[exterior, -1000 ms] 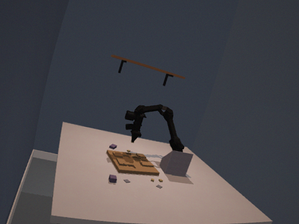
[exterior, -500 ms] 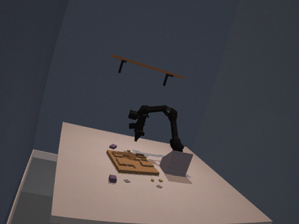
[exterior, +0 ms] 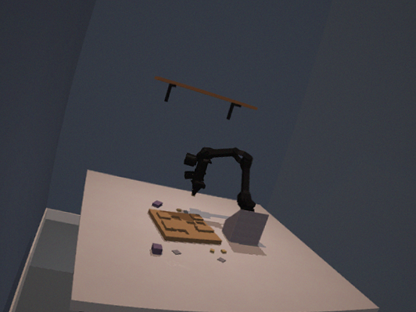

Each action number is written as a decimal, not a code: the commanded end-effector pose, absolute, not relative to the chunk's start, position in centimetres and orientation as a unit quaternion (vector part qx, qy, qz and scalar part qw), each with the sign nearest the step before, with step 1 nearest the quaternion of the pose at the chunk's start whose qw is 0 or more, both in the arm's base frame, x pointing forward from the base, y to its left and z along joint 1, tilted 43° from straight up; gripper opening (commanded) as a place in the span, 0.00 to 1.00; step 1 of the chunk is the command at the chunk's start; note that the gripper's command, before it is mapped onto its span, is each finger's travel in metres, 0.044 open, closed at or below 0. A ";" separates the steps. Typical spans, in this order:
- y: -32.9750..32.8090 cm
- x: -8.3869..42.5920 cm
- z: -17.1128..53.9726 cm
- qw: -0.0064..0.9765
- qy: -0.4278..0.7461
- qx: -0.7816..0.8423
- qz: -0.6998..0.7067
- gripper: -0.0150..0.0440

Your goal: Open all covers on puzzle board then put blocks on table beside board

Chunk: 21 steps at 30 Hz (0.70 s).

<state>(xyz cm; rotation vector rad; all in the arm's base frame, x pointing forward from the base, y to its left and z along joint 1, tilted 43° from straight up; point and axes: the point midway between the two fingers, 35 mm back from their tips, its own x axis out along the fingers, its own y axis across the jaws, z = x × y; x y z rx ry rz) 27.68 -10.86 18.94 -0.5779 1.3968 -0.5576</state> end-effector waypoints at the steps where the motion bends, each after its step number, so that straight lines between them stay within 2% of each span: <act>1: -11.3 27.4 18.7 0.690 0.627 -0.263 -0.249 0.39; 21: -13.3 28.1 16.2 0.690 0.628 -0.261 -0.248 0.39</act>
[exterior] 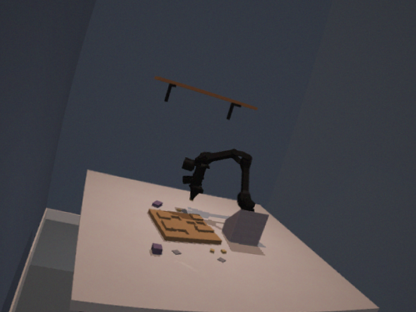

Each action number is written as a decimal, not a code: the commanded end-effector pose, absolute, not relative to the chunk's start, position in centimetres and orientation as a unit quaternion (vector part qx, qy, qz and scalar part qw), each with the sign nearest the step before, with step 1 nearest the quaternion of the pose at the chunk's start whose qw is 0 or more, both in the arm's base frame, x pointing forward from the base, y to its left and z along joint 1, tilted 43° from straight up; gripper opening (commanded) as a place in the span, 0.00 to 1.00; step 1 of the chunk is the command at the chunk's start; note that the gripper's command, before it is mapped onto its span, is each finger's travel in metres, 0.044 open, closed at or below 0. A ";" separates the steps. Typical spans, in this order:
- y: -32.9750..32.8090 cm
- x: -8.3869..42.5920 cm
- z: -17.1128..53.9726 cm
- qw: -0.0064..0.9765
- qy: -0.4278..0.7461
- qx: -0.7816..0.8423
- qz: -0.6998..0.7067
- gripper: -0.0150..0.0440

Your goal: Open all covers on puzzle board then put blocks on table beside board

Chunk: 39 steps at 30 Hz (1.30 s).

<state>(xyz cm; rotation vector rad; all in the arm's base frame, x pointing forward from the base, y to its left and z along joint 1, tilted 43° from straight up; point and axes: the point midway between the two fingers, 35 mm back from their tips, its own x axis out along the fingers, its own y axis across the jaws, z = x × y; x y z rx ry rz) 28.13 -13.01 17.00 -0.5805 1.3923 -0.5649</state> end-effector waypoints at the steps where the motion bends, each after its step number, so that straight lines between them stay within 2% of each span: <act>1: -13.5 28.1 16.1 0.690 0.628 -0.261 -0.248 0.39; 39: -17.8 28.3 11.7 0.689 0.626 -0.264 -0.250 0.39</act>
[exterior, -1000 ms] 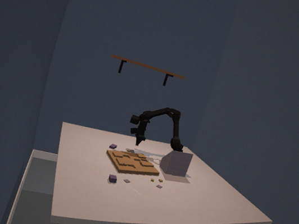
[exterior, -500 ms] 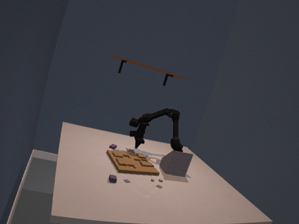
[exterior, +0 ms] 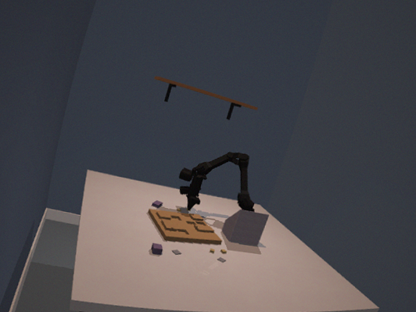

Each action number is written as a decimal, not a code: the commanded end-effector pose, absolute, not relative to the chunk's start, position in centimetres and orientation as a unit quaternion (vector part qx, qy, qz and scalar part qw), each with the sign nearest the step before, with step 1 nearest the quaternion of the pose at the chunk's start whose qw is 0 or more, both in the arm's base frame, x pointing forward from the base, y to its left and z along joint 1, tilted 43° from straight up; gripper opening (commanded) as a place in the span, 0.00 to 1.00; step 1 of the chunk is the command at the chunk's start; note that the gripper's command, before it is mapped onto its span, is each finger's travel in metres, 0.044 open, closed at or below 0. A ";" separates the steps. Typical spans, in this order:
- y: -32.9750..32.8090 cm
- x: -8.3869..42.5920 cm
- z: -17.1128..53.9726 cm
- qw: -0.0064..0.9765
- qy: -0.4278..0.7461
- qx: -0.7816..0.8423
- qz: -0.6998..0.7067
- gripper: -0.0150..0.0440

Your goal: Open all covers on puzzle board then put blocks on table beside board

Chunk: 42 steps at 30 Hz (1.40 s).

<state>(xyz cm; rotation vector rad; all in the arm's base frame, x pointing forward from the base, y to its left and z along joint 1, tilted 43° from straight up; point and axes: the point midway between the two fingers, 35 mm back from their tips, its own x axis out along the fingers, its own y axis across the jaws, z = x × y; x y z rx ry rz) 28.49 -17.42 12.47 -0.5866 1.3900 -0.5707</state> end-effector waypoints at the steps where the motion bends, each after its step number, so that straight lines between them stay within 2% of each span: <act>1: -17.9 28.3 11.6 0.689 0.626 -0.264 -0.251 0.39; 10: -18.3 28.2 11.2 0.689 0.626 -0.265 -0.251 0.39; 24: -18.1 28.3 11.7 0.690 0.623 -0.263 -0.256 1.00; 42: -14.1 27.9 15.7 0.690 0.626 -0.262 -0.250 1.00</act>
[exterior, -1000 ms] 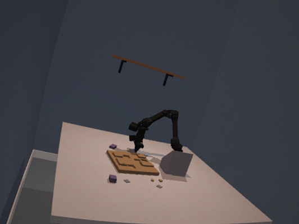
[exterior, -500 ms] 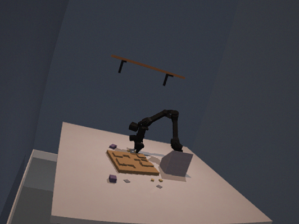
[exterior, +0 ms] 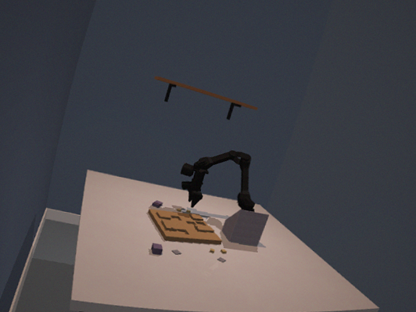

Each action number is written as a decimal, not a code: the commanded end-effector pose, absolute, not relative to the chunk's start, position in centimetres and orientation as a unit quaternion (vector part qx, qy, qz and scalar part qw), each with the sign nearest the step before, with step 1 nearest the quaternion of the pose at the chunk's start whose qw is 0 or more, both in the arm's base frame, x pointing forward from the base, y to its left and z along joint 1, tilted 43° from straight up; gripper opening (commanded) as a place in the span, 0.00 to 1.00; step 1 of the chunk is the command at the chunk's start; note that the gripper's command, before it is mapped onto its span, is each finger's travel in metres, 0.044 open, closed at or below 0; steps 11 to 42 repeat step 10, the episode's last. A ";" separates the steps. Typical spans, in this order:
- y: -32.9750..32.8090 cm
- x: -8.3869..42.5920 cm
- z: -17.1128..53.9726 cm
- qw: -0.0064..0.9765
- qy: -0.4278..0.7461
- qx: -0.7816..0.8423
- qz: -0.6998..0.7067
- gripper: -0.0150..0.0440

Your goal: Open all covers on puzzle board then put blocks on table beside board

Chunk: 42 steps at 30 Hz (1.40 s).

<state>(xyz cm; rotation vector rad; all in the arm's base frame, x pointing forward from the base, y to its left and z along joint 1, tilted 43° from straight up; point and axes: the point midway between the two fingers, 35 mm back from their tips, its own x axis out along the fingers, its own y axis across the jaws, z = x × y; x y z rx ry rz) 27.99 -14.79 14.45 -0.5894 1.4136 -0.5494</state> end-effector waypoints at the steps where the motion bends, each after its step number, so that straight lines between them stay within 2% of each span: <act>1: -13.9 27.9 15.9 0.690 0.626 -0.263 -0.250 1.00; 42: -12.9 27.6 17.0 0.691 0.625 -0.264 -0.250 1.00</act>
